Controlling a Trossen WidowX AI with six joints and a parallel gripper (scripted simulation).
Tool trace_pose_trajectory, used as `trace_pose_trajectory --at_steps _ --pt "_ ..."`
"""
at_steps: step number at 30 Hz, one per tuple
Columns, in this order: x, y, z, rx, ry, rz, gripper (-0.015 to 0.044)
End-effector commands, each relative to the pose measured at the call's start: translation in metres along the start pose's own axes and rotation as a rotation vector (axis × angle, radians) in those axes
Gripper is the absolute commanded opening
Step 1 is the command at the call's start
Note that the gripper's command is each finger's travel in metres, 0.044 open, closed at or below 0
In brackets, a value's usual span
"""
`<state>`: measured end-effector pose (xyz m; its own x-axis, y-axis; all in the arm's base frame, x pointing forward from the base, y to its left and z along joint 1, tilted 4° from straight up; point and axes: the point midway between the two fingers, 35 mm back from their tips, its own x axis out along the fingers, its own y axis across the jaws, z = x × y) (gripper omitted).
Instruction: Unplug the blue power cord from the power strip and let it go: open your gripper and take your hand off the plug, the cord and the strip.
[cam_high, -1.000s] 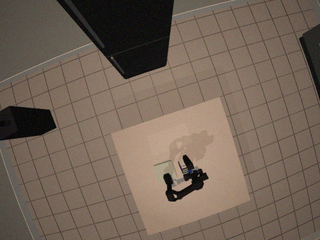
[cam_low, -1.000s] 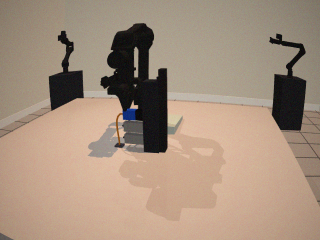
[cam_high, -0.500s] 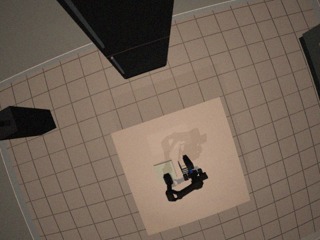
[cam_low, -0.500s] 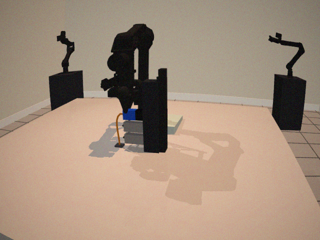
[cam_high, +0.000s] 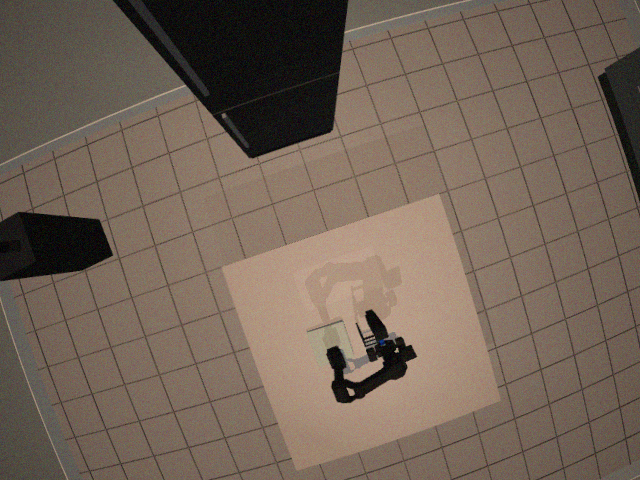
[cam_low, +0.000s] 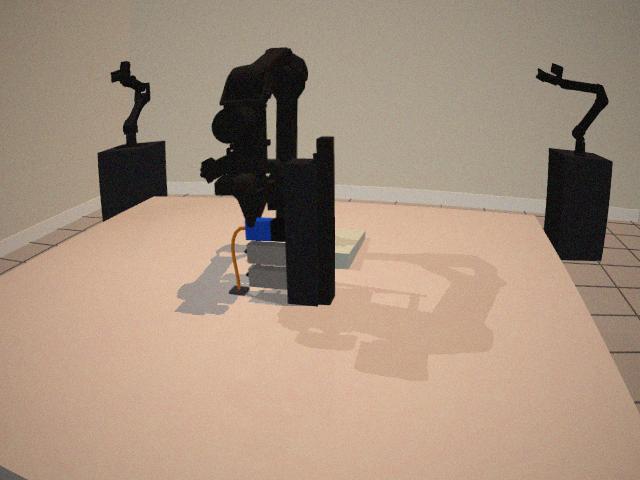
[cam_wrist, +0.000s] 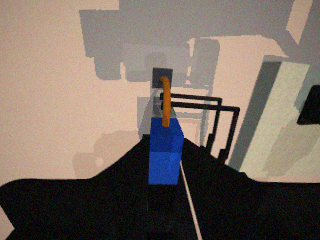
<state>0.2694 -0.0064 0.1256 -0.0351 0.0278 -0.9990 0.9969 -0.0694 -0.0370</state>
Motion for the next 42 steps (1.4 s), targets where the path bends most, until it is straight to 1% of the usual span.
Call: trace_pose_trajectory --at_steps 1,23,27,36,39,40,42 --pt "-0.001 0.001 0.013 0.007 -0.018 0.002 0.0" --pt "-0.002 0.0 0.049 0.009 -0.02 0.0 0.0" --pt "0.0 -0.001 0.038 0.01 -0.016 -0.001 0.0105" --pt "0.0 -0.001 0.038 0.01 -0.016 -0.001 0.0341" --pt "-0.003 0.0 0.049 0.01 -0.018 -0.001 0.042" --pt "-0.004 0.0 0.056 0.01 -0.018 -0.001 0.044" --pt "-0.008 0.0 0.073 0.01 -0.02 -0.001 0.044"
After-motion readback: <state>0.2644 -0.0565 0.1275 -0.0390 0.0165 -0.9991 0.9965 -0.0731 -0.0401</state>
